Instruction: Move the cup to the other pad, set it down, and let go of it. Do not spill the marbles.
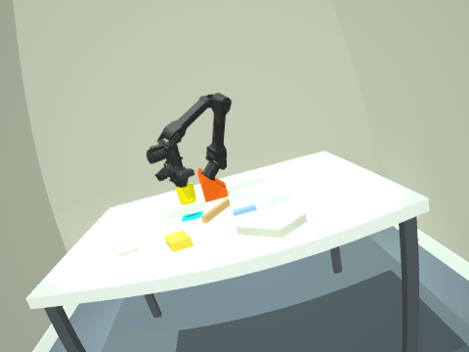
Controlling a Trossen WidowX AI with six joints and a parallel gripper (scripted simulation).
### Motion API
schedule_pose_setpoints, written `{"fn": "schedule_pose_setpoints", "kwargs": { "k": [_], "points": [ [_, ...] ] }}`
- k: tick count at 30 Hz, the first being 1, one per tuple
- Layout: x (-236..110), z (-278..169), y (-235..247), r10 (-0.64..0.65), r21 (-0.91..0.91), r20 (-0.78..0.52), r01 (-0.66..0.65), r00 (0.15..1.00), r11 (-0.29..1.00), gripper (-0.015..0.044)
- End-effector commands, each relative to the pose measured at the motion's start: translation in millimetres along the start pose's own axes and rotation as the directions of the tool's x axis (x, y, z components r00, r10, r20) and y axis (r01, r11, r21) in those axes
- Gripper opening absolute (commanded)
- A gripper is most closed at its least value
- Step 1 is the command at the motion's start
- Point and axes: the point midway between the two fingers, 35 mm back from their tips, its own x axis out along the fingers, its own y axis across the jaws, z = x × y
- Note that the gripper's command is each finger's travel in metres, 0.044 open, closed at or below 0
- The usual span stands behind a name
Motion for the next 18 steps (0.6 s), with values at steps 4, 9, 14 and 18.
{"fn": "schedule_pose_setpoints", "kwargs": {
  "k": [4, 9, 14, 18],
  "points": [
    [9, 1, -2, -0.002, -0.004, 0.001, 0.002, 1.0, 1.0, 0.0],
    [17, 2, -2, -0.002, -0.005, 0.001, 0.002, 1.0, 1.0, 0.0],
    [26, 2, -2, -0.002, -0.005, 0.001, 0.002, 1.0, 1.0, 0.0],
    [32, 2, -2, -0.002, -0.005, 0.001, 0.002, 1.0, 1.0, 0.0]
  ]
}}
